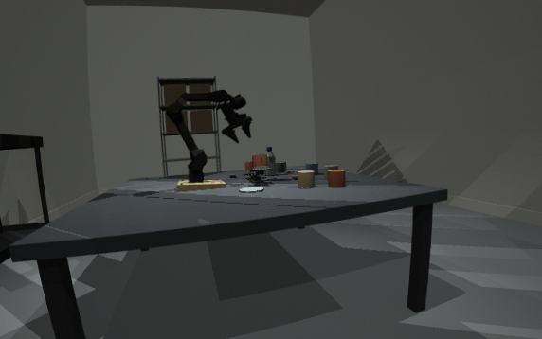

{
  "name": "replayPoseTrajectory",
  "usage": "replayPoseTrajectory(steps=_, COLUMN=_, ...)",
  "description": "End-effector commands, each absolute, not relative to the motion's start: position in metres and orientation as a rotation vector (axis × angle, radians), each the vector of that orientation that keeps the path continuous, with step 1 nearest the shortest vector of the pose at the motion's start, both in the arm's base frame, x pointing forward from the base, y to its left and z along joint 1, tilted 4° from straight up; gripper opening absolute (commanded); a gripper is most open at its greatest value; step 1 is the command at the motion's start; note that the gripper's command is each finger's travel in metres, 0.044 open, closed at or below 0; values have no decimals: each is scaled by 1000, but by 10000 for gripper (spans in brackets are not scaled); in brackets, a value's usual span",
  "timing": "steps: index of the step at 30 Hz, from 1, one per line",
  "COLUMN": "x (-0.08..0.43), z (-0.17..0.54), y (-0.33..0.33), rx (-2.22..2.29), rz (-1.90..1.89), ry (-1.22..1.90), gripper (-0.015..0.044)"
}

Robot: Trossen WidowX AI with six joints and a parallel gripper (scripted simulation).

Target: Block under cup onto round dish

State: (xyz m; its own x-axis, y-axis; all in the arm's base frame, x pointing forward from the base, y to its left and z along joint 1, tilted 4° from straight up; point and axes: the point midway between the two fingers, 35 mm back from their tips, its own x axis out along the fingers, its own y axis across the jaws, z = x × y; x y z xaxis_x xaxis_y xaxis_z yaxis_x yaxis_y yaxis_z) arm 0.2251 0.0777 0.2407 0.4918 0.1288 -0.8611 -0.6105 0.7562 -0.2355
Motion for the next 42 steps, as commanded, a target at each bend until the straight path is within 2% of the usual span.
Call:
replayPoseTrajectory(steps=1, x=236, z=235, y=90, rx=-669, rz=571, ry=992, gripper=440)
replayPoseTrajectory(steps=26, x=285, z=168, y=171, rx=-1235, rz=1200, ry=1075, gripper=440)
replayPoseTrajectory(steps=42, x=287, z=150, y=174, rx=-1247, rz=1218, ry=1075, gripper=440)
